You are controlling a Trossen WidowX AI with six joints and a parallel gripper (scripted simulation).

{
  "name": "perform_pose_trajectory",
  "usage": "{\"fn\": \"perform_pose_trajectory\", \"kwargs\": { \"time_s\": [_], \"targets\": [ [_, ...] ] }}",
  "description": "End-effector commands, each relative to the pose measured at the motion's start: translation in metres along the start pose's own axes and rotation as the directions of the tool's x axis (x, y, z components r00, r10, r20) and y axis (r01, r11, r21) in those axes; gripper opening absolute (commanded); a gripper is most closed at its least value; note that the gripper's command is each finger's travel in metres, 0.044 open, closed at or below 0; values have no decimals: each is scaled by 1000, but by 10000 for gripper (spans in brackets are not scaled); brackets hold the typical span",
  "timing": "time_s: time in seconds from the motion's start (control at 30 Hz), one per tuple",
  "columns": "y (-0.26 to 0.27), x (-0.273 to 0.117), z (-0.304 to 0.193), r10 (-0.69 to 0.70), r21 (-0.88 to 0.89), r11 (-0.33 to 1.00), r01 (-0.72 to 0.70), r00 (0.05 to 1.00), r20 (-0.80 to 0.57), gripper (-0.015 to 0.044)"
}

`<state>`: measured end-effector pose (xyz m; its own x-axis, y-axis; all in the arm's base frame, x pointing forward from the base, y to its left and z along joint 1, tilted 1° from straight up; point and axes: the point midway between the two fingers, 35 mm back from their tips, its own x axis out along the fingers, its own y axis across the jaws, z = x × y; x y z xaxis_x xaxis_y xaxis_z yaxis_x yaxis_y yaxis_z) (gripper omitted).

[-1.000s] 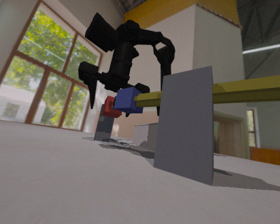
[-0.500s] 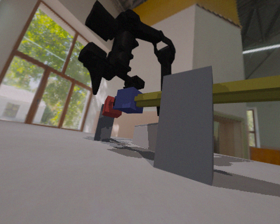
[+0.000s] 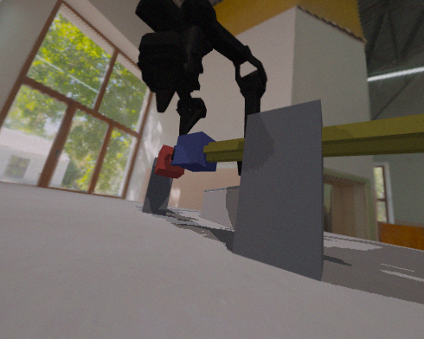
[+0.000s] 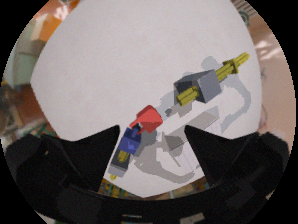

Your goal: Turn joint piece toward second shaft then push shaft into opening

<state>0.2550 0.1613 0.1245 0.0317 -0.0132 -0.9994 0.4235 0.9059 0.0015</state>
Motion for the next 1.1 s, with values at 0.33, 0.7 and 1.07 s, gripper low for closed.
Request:
{"fn": "perform_pose_trajectory", "kwargs": {
  "time_s": [0.33,0.7,1.07],
  "targets": [
    [-6,-52,-4,15,-484,875,-14,1000,-2,440],
    [-10,-59,-4,15,-558,830,-14,1000,-2,440],
    [-62,-19,37,11,-554,833,-9,1000,1,440]
  ]
}}
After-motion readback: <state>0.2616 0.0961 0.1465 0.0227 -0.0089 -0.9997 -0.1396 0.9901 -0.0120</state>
